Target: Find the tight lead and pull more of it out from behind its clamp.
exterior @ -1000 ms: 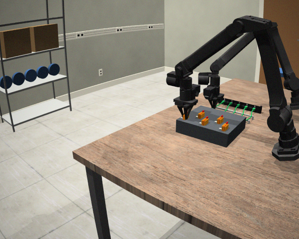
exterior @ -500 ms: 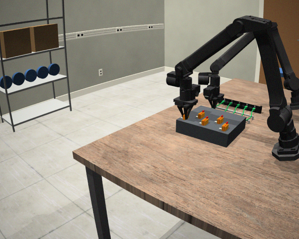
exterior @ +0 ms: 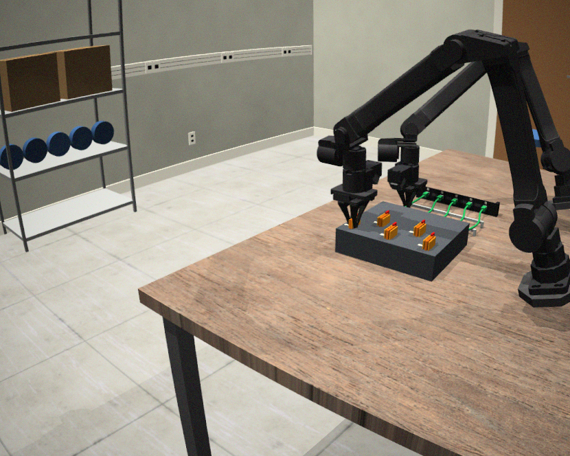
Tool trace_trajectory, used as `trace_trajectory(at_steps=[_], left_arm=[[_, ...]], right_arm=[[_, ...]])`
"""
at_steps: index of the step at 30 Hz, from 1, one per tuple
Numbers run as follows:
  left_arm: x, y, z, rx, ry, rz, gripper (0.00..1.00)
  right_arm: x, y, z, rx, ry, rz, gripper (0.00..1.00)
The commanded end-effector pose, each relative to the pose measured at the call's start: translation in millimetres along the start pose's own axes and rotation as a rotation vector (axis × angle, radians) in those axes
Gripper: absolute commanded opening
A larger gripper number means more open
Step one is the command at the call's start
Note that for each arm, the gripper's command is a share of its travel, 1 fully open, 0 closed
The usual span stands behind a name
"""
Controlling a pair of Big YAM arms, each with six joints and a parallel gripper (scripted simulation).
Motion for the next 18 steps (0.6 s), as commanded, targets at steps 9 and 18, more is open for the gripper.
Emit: trace_trajectory(at_steps=[9, 18], left_arm=[[40.3, -70.8, 5.2, 0.012, 0.008, -0.185, 0.05], [26.1, -71.7, 2.1, 0.007, -0.007, -0.109, 0.05]], right_arm=[[-4.1, -7.6, -3.5, -0.018, 0.001, 0.016, 0.00], [-4.1, -7.6, -3.5, -0.018, 0.001, 0.016, 0.00]])
Point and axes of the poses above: on each arm, the point where the finger pads meet when closed, its own y axis out along the fingers, its own x axis across the jaws, z = x × y, the point moved 3 cm from there along -y, back along the fingers, and after that the axes turned 15 degrees about y, right-handed, at the moved point
